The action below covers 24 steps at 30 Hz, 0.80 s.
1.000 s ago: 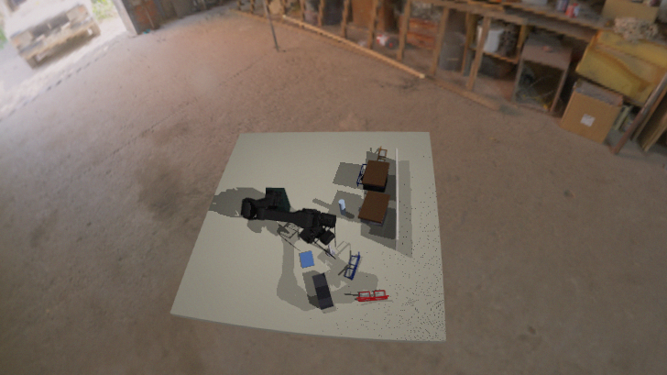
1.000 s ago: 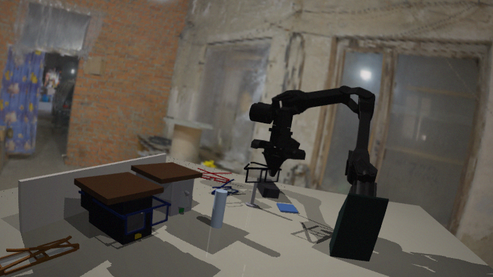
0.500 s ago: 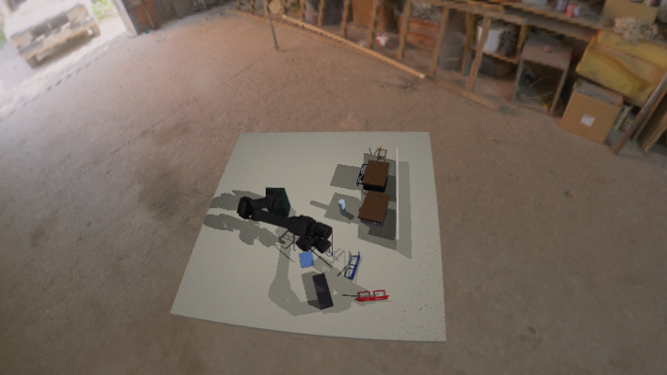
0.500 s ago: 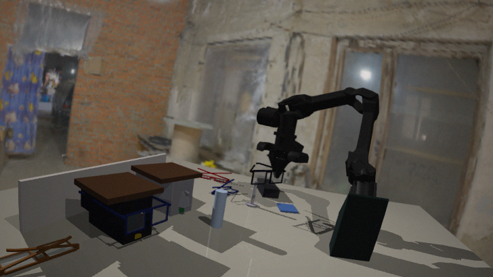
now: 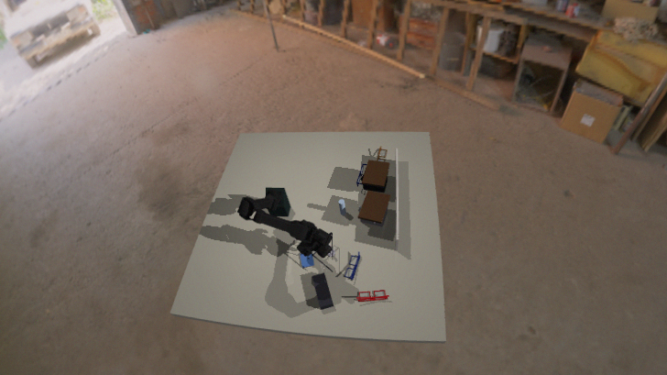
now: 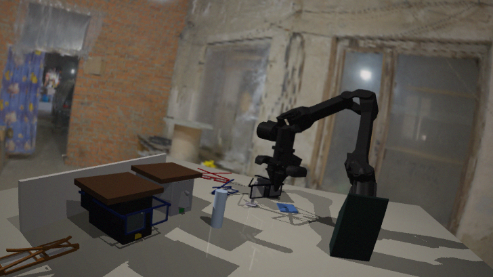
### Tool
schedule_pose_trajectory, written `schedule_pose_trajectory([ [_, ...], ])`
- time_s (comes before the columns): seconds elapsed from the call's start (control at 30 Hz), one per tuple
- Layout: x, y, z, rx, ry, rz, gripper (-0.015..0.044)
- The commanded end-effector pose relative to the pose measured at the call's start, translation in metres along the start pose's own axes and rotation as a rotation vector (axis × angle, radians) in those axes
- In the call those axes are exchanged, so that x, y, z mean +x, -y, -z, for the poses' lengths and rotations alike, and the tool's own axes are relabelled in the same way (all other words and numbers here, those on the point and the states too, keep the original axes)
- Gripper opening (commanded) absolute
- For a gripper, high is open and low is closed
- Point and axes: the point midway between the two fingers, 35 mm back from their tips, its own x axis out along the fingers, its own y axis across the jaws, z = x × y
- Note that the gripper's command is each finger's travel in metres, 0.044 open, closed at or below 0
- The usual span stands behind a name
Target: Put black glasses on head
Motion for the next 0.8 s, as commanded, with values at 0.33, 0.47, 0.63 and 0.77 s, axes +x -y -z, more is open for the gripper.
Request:
schedule_pose_trajectory([
  [0.33,0.001,0.009,-0.006,-0.006,-0.002,0.002,0.0],
  [0.47,0.001,0.01,-0.008,-0.007,-0.002,0.003,0.0],
  [0.63,0.001,0.013,-0.01,-0.007,-0.002,0.003,0.0],
  [0.77,0.001,0.014,-0.012,-0.007,-0.002,0.003,0.0],
])
